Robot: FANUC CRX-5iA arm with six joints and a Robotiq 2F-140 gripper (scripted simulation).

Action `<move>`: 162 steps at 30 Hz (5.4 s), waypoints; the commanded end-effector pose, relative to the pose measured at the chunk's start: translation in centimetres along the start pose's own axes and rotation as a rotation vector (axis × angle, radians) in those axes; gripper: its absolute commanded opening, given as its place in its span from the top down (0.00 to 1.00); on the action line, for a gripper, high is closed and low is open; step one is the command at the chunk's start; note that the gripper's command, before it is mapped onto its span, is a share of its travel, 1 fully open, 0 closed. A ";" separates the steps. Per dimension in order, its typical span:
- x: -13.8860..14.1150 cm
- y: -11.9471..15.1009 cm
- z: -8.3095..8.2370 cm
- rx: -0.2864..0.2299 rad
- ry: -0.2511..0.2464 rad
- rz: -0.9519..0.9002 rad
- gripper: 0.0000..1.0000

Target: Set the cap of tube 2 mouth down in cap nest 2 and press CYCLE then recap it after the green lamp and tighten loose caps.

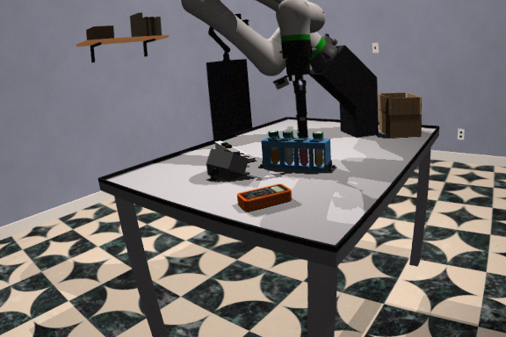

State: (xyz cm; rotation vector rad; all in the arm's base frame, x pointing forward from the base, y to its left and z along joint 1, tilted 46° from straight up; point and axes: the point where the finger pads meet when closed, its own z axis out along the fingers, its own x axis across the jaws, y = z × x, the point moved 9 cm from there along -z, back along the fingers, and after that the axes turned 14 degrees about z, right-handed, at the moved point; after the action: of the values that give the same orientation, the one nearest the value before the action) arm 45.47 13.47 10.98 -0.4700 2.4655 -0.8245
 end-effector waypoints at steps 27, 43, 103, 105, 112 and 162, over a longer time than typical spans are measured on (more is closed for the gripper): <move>0.0 0.0 0.0 0.000 -0.006 0.957 0.70; 0.0 0.0 0.0 0.000 -0.006 0.857 0.70; 0.0 0.0 -0.1 -0.001 -0.004 0.805 0.59; 0.0 0.0 -0.1 -0.001 -0.004 0.893 0.59; 0.0 0.0 -0.1 0.000 -0.006 0.957 0.59; 0.0 0.0 0.0 0.003 -0.005 -0.090 0.70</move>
State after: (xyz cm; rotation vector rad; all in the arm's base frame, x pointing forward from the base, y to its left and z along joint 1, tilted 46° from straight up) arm 45.39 13.46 10.91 -0.5802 2.4472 -0.8595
